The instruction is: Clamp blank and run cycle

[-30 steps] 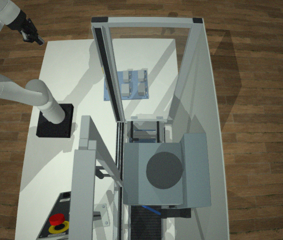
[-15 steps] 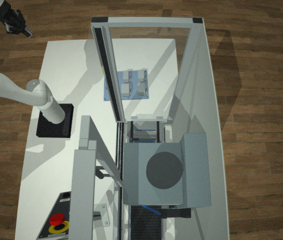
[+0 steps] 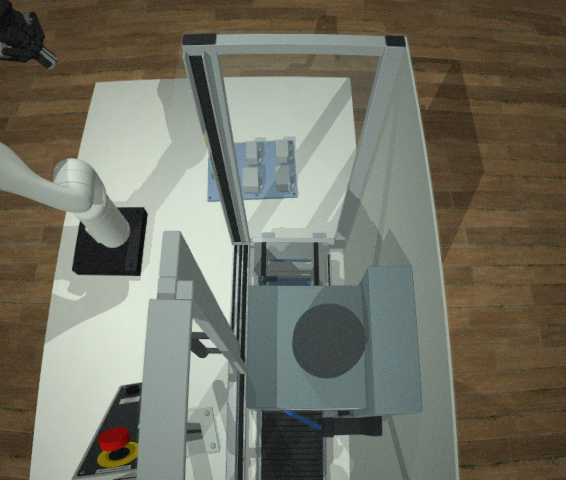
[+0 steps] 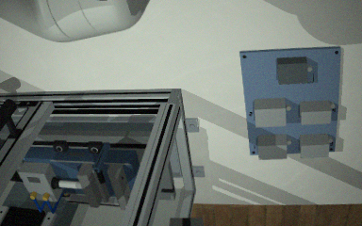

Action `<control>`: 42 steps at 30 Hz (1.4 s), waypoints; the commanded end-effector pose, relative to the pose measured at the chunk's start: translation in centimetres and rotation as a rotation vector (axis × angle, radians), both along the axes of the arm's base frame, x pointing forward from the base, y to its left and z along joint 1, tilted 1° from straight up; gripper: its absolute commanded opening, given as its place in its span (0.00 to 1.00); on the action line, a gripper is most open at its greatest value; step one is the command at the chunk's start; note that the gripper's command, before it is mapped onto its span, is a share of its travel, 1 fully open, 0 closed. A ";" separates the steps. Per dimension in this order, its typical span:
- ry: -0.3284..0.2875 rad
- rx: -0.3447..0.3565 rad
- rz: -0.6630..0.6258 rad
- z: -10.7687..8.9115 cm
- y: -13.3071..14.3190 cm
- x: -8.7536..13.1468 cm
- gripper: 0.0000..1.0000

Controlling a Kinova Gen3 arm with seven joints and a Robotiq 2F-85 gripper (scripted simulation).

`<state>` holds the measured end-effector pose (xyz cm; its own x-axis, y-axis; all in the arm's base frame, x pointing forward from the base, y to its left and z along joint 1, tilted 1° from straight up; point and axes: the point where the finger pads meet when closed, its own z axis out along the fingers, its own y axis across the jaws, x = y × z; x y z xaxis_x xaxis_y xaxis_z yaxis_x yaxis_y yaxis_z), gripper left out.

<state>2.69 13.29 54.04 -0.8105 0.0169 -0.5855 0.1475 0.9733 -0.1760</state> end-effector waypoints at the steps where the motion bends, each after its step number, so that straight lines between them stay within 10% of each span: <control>1: -0.020 -0.001 -0.032 0.2 0.0 -0.1 0.10; 8: -0.020 -0.001 -0.032 0.2 0.0 -0.1 0.10; 13: -0.162 0.010 -0.212 0.2 0.0 -0.1 0.10; 25: -0.162 0.010 -0.212 0.2 0.0 -0.1 0.10; 30: -0.304 0.020 -0.393 0.2 0.0 -0.1 0.10; 42: -0.304 0.020 -0.393 0.2 0.0 -0.1 0.10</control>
<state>2.56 13.29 54.22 -0.5335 0.3002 -0.7907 0.5456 0.8365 -0.0505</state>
